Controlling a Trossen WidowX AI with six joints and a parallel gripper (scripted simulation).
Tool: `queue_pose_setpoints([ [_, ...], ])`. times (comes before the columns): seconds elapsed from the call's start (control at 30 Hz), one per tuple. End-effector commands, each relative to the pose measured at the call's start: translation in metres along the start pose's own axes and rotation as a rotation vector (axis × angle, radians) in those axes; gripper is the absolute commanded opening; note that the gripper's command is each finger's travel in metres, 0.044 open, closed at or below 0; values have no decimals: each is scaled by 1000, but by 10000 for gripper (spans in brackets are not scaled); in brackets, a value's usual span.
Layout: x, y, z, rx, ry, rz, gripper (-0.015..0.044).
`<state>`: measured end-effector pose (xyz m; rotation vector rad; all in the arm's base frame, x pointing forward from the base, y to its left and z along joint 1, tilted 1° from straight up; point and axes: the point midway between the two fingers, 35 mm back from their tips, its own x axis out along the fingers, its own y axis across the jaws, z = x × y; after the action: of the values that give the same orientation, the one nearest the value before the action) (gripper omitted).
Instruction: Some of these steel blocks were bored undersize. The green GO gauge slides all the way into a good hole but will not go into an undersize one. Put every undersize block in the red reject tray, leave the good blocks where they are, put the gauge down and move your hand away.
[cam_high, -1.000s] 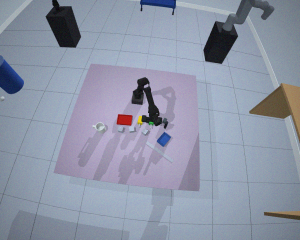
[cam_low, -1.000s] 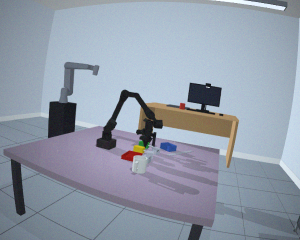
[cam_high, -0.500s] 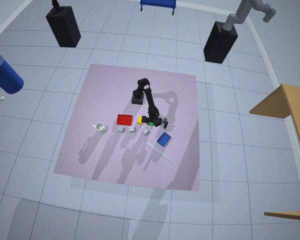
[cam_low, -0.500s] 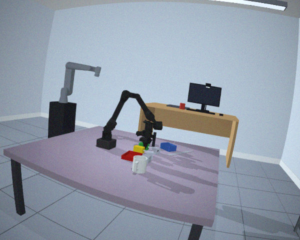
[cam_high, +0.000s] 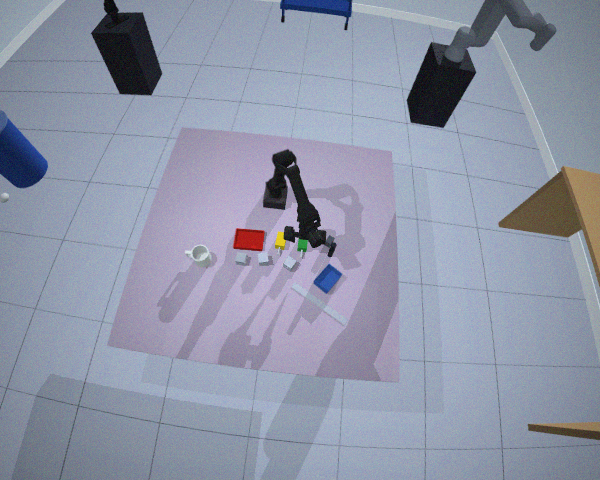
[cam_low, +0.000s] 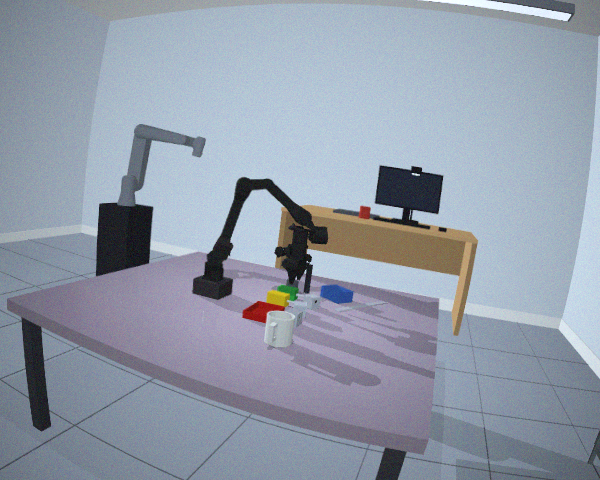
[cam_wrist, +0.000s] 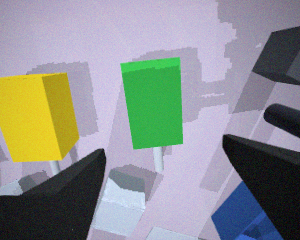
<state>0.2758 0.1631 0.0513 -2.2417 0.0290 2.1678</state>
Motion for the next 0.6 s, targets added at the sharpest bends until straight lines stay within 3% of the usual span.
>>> queue_pose_setpoints([
  [0.0, -17, 1, 2, -4, -5, 2, 440],
  [0.07, -11, -1, -1, 0, 12, -8, 440],
  [0.23, -14, 42, -40, 317, 13, -3, 325],
  [0.57, -20, 194, -101, 1174, 19, 11, 325],
])
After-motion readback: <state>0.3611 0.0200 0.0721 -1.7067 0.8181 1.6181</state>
